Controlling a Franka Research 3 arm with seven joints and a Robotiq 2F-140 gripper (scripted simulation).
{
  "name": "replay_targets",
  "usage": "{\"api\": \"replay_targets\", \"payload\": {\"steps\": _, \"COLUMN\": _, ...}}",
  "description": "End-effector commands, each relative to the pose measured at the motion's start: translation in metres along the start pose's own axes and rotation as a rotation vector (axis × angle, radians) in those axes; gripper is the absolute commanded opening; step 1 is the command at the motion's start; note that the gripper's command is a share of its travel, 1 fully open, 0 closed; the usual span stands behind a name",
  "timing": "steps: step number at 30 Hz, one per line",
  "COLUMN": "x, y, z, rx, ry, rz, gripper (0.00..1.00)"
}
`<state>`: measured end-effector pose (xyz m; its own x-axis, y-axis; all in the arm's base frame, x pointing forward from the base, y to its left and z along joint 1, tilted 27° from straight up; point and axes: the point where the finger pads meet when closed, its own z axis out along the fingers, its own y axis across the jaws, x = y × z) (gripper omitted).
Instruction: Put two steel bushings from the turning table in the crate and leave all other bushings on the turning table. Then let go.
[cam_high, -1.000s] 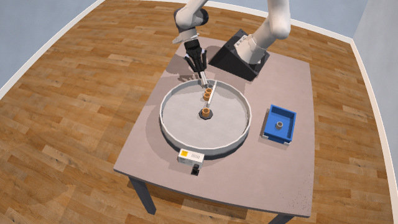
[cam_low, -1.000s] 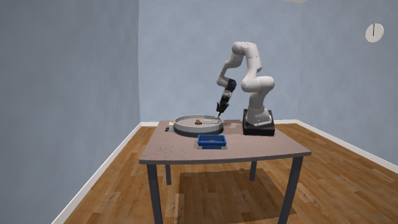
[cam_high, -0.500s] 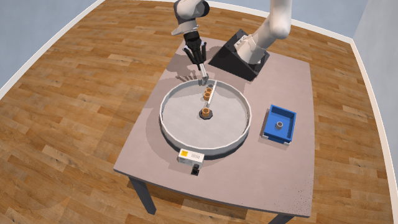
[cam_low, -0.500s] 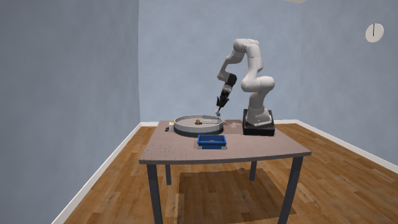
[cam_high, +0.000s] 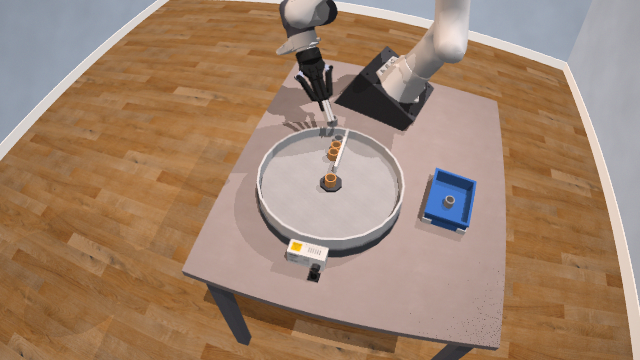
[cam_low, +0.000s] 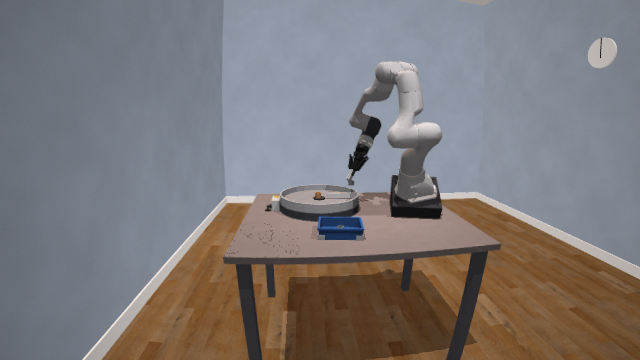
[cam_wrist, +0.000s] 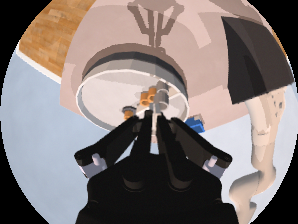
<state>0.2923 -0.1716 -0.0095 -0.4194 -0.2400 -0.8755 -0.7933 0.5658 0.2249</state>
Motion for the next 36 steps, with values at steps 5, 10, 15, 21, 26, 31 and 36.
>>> {"api": "replay_targets", "payload": {"steps": 5, "x": -0.0011, "y": 0.0012, "z": -0.0002, "rx": -0.004, "ry": -0.002, "rz": 0.010, "gripper": 0.00}}
{"api": "replay_targets", "payload": {"steps": 10, "x": -0.0011, "y": 0.0012, "z": -0.0002, "rx": -0.004, "ry": -0.002, "rz": 0.010, "gripper": 0.00}}
{"api": "replay_targets", "payload": {"steps": 15, "x": -0.0011, "y": 0.0012, "z": -0.0002, "rx": -0.004, "ry": -0.002, "rz": 0.010, "gripper": 0.00}}
{"api": "replay_targets", "payload": {"steps": 21, "x": -0.0011, "y": 0.0012, "z": -0.0002, "rx": -0.004, "ry": -0.002, "rz": 0.010, "gripper": 0.00}}
{"api": "replay_targets", "payload": {"steps": 26, "x": -0.0011, "y": 0.0011, "z": -0.0002, "rx": -0.004, "ry": -0.002, "rz": 0.010, "gripper": 0.00}}
{"api": "replay_targets", "payload": {"steps": 31, "x": -0.0013, "y": 0.0004, "z": -0.0006, "rx": -0.002, "ry": 0.001, "rz": 0.008, "gripper": 0.00}}
{"api": "replay_targets", "payload": {"steps": 36, "x": -0.0021, "y": -0.0033, "z": -0.0025, "rx": 0.005, "ry": 0.014, "rz": -0.003, "gripper": 0.00}}
